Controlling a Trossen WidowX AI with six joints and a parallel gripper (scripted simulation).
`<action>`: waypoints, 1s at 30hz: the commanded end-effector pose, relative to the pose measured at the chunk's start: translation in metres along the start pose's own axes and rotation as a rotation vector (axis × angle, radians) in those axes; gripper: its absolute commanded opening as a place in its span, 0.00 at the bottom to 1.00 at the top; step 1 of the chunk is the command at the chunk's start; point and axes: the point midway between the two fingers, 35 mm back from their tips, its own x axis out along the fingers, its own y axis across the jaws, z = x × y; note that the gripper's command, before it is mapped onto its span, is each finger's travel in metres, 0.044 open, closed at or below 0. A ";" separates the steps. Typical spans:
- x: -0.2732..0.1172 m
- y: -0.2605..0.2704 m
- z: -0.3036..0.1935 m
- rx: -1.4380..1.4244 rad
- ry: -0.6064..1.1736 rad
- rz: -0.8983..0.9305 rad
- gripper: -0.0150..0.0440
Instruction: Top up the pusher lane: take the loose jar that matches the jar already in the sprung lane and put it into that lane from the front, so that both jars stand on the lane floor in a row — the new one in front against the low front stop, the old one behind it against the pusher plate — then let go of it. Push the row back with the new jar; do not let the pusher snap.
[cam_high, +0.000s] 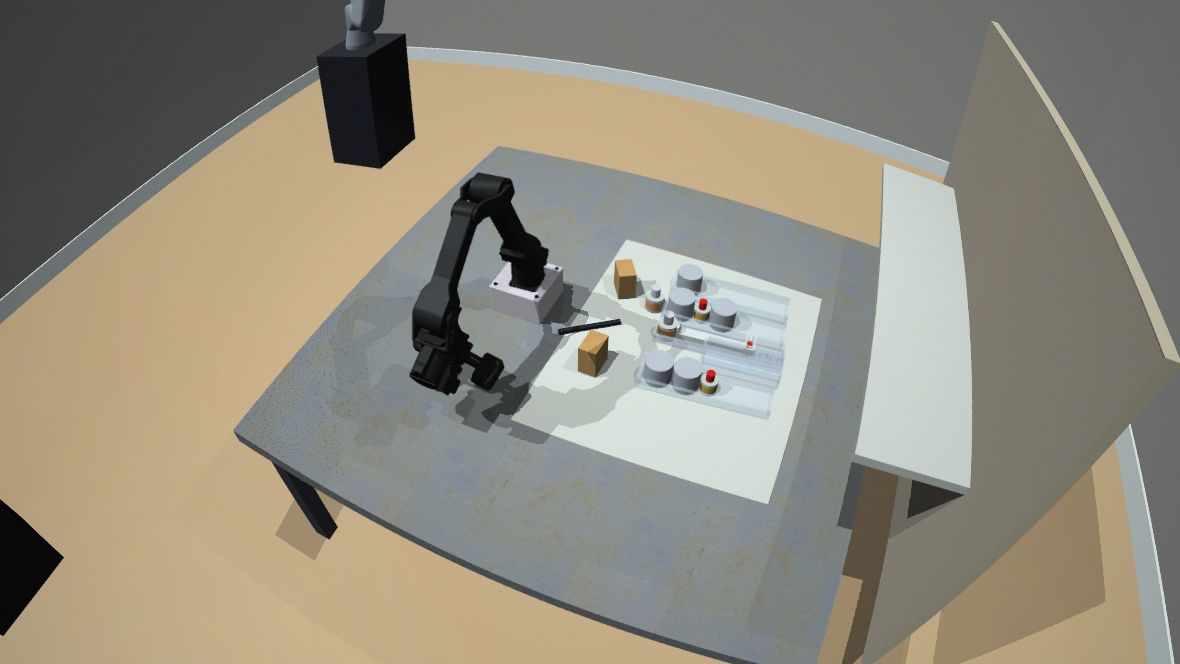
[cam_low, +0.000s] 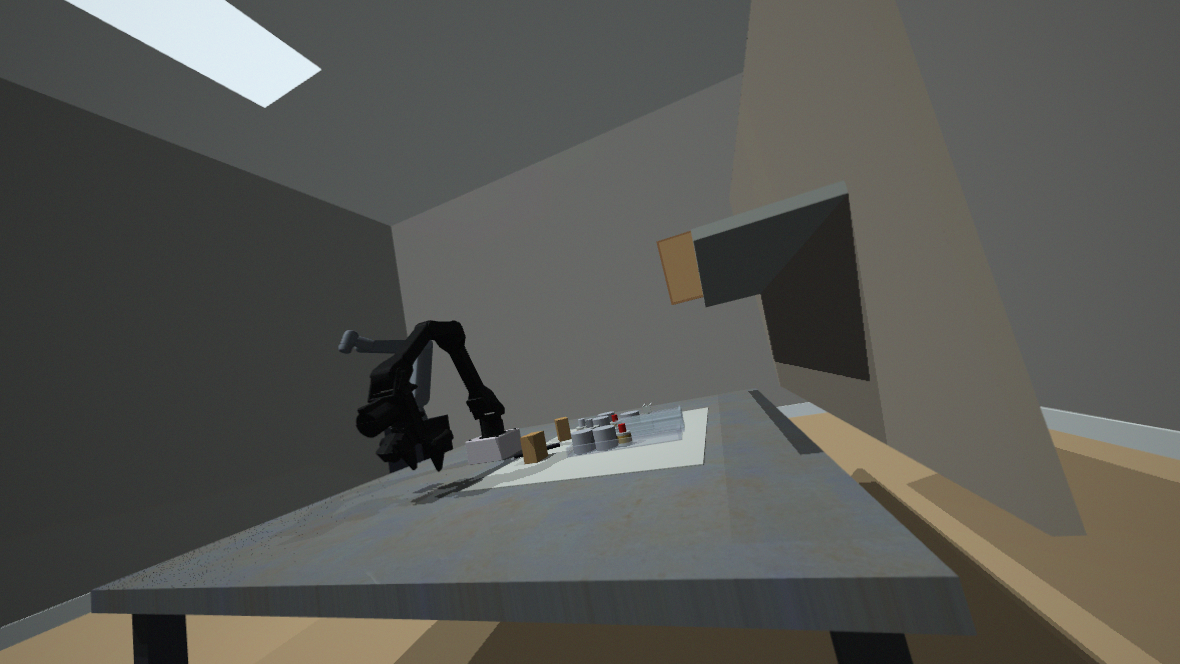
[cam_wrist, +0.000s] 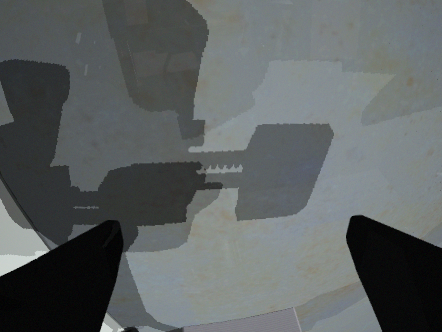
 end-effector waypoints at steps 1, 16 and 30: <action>0.000 0.002 0.000 -0.006 -0.002 -0.002 0.98; -0.018 0.181 -0.096 -0.585 -0.207 -0.116 1.00; 0.008 0.267 -0.277 -1.239 -0.334 -0.145 1.00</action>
